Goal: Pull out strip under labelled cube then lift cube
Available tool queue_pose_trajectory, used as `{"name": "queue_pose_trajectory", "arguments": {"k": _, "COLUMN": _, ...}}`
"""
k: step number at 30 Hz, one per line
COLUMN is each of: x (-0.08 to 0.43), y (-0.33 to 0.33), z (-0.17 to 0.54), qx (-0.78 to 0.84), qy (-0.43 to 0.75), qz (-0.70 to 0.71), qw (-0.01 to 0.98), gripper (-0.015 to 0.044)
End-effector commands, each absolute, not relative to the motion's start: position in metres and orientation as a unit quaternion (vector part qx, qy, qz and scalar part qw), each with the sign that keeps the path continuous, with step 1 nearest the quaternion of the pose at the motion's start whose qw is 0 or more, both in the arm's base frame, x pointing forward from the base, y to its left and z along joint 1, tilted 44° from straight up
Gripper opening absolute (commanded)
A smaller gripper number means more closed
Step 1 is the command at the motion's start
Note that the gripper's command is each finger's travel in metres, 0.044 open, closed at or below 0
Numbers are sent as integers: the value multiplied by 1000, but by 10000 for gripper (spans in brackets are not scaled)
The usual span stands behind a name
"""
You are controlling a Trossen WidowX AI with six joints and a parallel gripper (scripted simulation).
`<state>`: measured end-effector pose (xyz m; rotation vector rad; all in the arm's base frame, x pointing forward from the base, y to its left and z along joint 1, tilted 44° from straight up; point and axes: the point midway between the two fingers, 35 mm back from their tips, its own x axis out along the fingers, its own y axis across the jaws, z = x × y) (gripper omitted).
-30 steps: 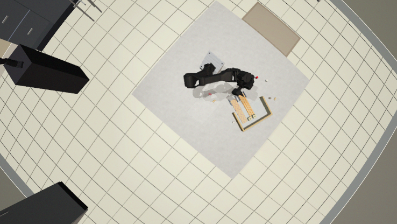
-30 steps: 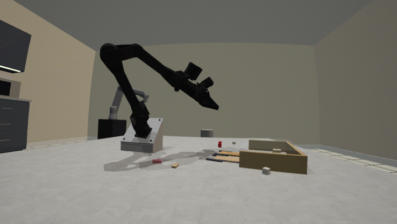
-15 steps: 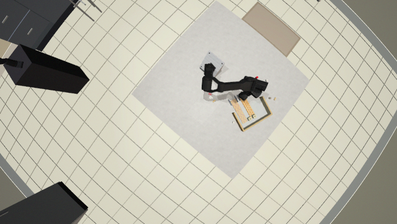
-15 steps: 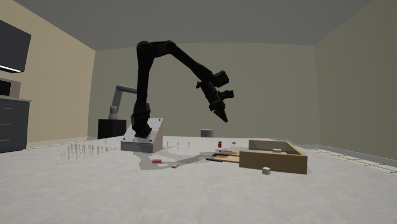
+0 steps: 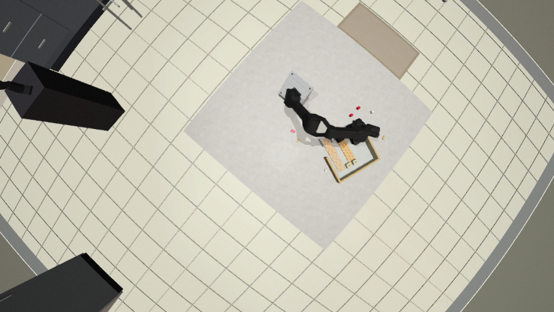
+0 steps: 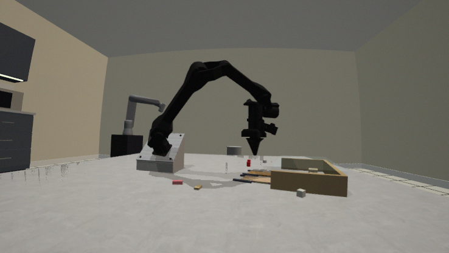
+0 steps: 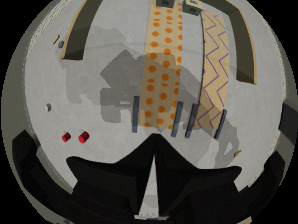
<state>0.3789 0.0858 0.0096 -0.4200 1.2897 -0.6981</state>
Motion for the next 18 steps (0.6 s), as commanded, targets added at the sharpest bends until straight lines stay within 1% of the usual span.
{"name": "queue_pose_trajectory", "arguments": {"k": 1, "x": 380, "y": 86, "z": 8, "qx": -185, "qy": 585, "qz": -320, "qw": 722, "gripper": 0}}
{"name": "queue_pose_trajectory", "arguments": {"k": 18, "x": 385, "y": 67, "z": -12, "qx": -185, "qy": 585, "qz": -320, "qw": 722, "gripper": 0}}
